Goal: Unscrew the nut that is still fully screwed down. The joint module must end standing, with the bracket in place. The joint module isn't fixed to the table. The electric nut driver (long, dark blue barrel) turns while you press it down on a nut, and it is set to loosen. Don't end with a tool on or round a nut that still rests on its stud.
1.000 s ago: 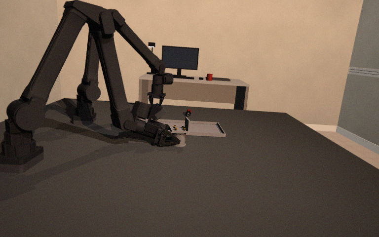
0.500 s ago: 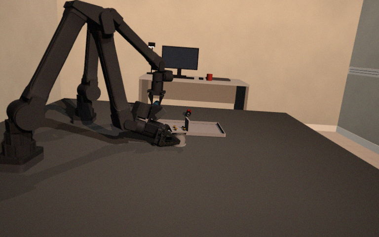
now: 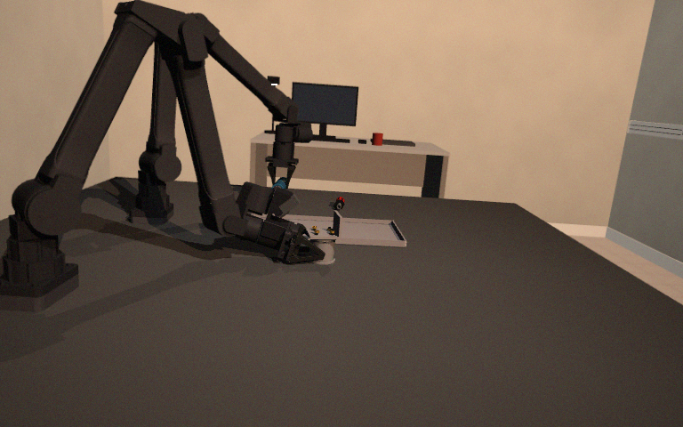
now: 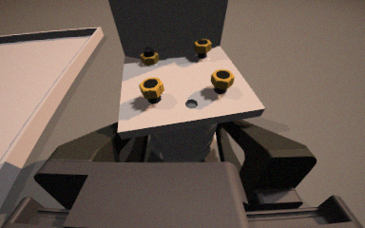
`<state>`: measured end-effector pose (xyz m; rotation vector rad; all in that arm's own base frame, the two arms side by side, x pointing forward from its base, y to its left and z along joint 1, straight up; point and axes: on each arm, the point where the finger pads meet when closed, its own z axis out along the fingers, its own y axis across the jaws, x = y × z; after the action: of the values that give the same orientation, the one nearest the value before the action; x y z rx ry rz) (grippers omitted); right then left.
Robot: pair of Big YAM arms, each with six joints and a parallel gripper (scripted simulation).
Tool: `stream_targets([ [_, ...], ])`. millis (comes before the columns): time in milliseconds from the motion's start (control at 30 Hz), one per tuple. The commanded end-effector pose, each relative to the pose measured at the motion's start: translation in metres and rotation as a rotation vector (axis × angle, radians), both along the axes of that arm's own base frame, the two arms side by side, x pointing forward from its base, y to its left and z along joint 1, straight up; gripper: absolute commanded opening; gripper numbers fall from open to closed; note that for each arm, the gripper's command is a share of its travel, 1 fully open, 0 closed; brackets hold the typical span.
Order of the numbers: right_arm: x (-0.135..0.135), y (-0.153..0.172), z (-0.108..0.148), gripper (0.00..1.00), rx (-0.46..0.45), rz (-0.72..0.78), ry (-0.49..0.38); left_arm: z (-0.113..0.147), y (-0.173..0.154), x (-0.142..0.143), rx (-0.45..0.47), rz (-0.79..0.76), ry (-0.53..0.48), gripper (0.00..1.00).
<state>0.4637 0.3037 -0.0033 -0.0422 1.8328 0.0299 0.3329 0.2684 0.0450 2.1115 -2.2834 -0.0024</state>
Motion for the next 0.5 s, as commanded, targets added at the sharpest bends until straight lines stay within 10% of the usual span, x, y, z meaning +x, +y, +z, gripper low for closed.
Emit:
stream_targets([
  [0,0.006,0.004,0.009,0.59,0.019,0.000,-0.018,0.048,0.024,0.024,0.065,-0.003,-0.082,0.42],
  [467,0.006,0.004,0.009,0.59,0.019,0.000,-0.018,0.065,0.023,0.024,0.065,-0.003,-0.083,0.42],
])
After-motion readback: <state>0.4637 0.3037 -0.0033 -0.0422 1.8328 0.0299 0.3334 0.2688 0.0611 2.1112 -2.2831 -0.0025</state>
